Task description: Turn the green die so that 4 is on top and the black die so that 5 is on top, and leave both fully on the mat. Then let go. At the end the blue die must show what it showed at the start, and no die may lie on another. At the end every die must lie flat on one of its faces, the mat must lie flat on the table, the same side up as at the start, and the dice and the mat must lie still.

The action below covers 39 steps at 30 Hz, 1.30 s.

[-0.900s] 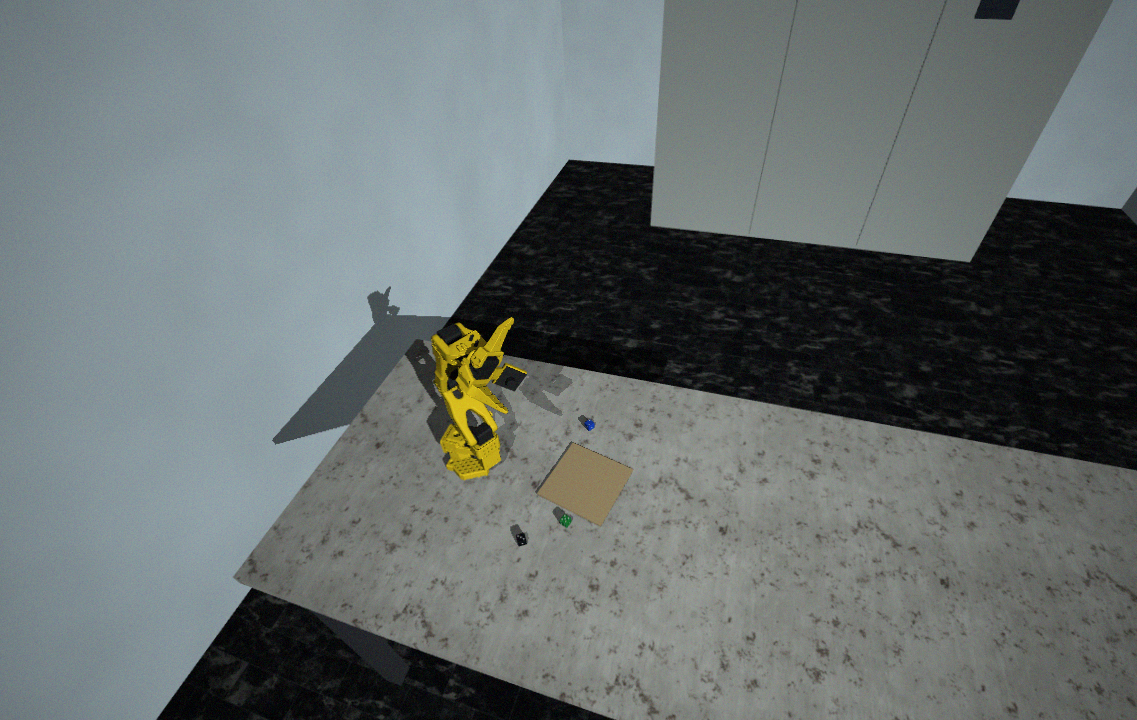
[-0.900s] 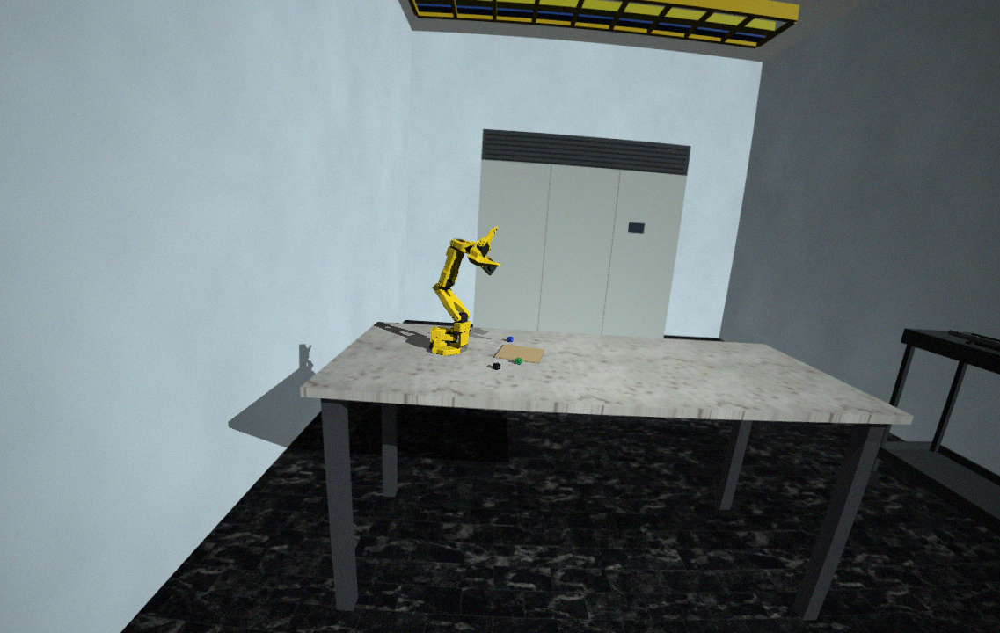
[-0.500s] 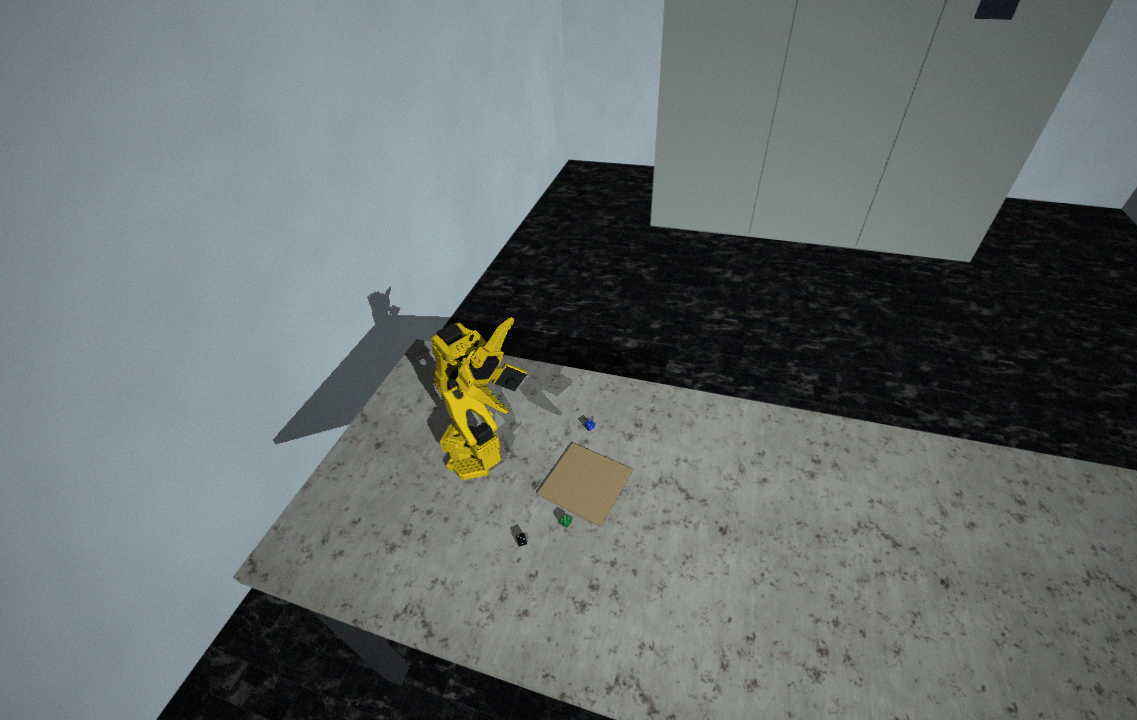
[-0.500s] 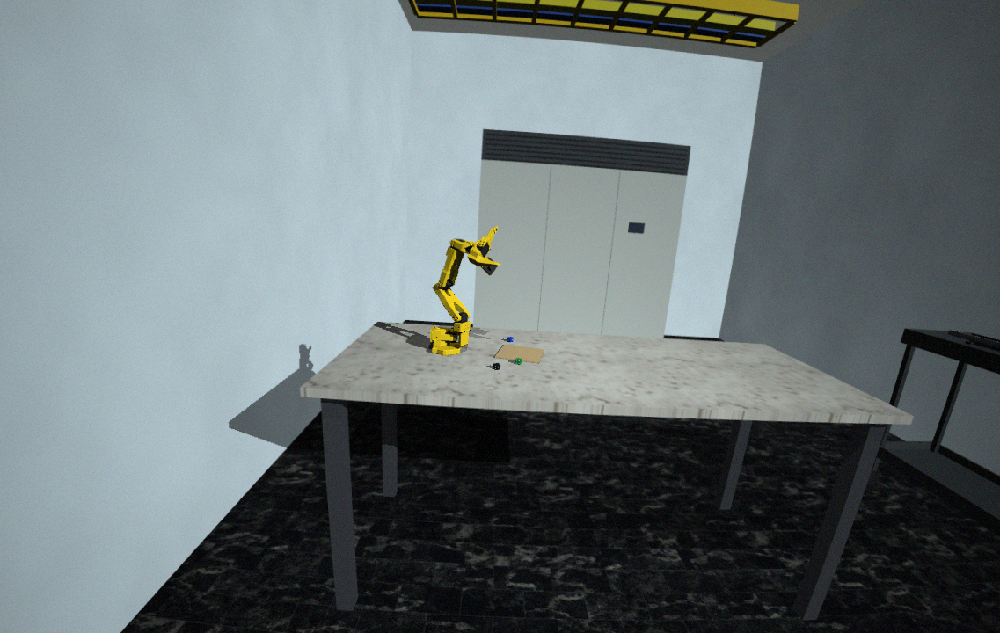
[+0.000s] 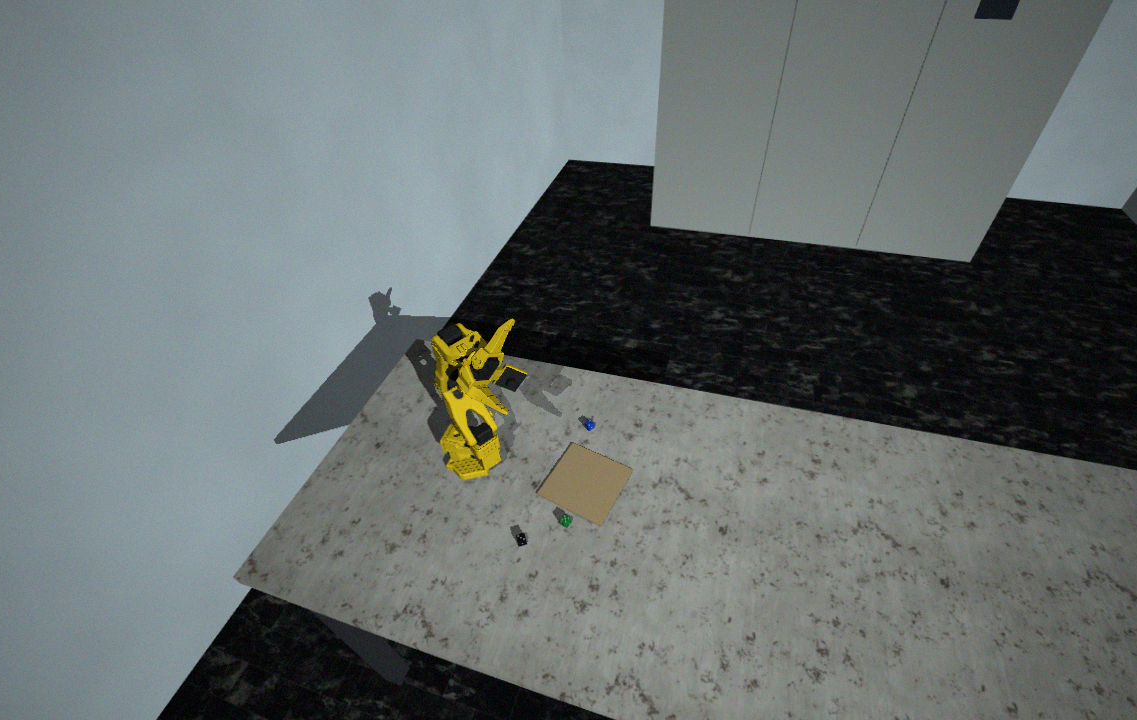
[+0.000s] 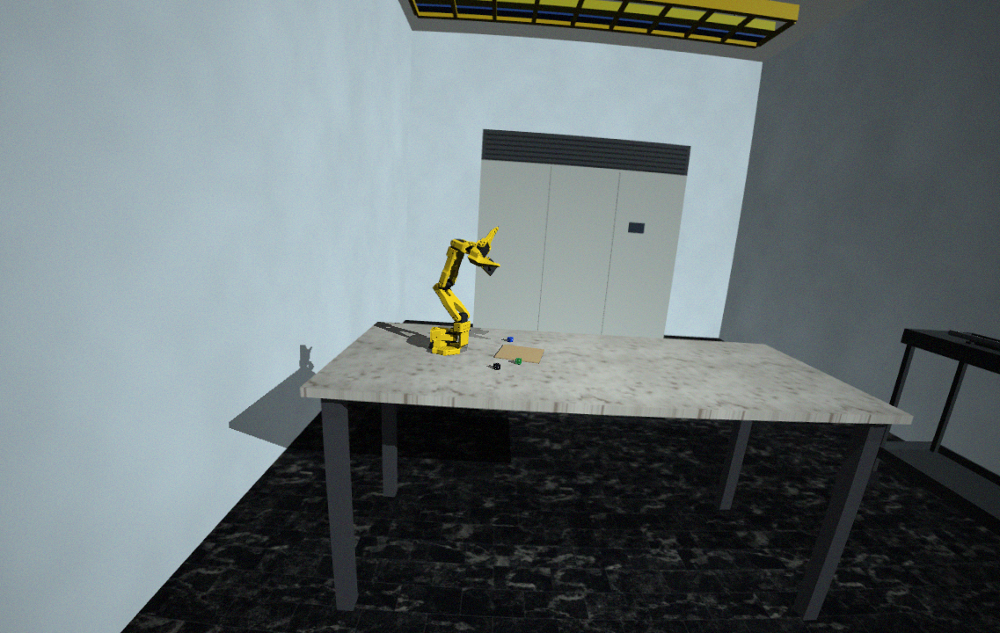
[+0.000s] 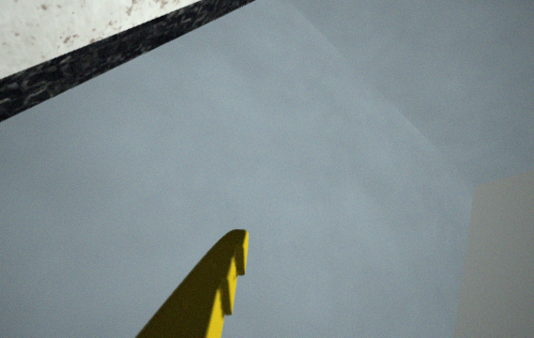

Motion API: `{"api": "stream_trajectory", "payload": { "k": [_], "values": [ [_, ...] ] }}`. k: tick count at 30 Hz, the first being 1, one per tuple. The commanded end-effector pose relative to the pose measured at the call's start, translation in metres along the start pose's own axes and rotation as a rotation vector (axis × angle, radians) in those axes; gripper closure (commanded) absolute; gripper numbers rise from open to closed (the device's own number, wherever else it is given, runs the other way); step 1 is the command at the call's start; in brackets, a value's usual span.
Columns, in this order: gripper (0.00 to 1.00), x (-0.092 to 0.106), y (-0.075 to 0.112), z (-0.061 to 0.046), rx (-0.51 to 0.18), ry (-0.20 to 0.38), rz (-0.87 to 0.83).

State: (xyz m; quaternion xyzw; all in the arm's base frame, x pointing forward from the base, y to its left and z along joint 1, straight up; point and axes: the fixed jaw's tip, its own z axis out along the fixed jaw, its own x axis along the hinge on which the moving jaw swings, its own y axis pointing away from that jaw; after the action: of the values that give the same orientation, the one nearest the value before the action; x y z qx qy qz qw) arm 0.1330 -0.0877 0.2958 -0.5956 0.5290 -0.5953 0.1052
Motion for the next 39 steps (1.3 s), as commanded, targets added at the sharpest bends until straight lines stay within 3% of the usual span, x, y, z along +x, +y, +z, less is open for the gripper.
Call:
{"api": "stream_trajectory", "payload": {
  "k": [1, 9, 22, 24, 32, 39],
  "values": [
    [0.01, 0.000, 0.001, 0.002, -0.003, 0.002, 0.030],
    [0.04, -0.002, 0.005, 0.009, -0.029, -0.006, 0.109],
    [0.16, -0.014, 0.030, 0.042, -0.158, -0.017, 0.475],
    [0.16, -0.014, 0.030, 0.042, -0.158, -0.017, 0.475],
    [0.27, -0.029, 0.059, 0.066, -0.281, 0.011, 0.810],
    [0.37, -0.046, 0.091, 0.084, -0.402, 0.076, 1.137]
  ]
}}
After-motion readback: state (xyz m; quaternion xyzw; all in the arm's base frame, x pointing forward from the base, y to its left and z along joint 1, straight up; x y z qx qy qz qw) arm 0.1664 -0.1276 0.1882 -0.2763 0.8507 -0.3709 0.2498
